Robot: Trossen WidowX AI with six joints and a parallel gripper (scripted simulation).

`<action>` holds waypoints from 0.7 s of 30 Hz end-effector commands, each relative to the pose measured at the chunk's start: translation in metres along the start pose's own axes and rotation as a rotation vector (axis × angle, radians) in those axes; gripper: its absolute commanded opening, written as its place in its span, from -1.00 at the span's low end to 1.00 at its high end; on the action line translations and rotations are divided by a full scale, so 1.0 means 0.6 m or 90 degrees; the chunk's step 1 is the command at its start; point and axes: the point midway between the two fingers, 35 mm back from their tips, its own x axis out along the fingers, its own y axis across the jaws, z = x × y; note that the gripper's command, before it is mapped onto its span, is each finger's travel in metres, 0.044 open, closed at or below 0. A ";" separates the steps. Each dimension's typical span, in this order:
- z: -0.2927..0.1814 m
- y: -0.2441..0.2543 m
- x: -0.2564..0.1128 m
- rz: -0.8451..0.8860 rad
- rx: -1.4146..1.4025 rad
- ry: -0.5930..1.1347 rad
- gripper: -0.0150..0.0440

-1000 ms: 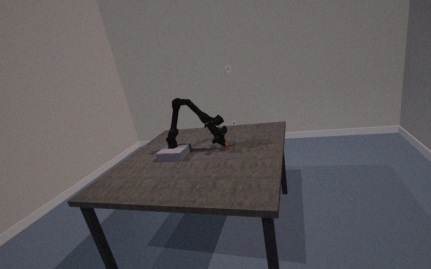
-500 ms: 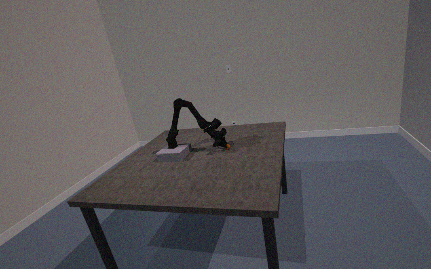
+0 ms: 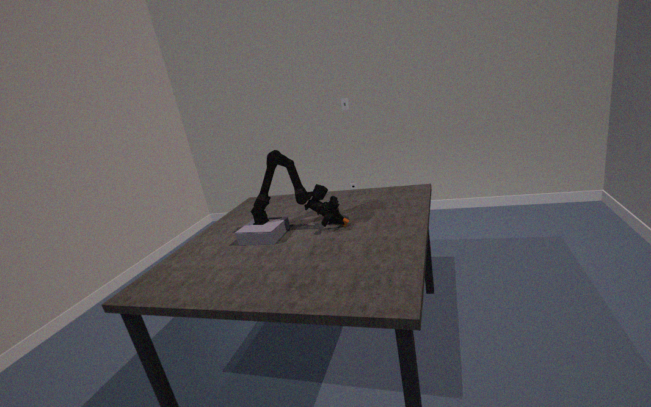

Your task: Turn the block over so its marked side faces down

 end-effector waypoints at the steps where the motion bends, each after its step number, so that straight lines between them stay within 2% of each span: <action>1: -0.010 -0.001 -0.006 -0.002 -0.002 -0.030 -0.49; 6: -0.012 -0.002 -0.016 -0.002 0.000 -0.072 -0.49; 21: -0.009 -0.002 -0.020 -0.002 0.000 -0.088 -0.49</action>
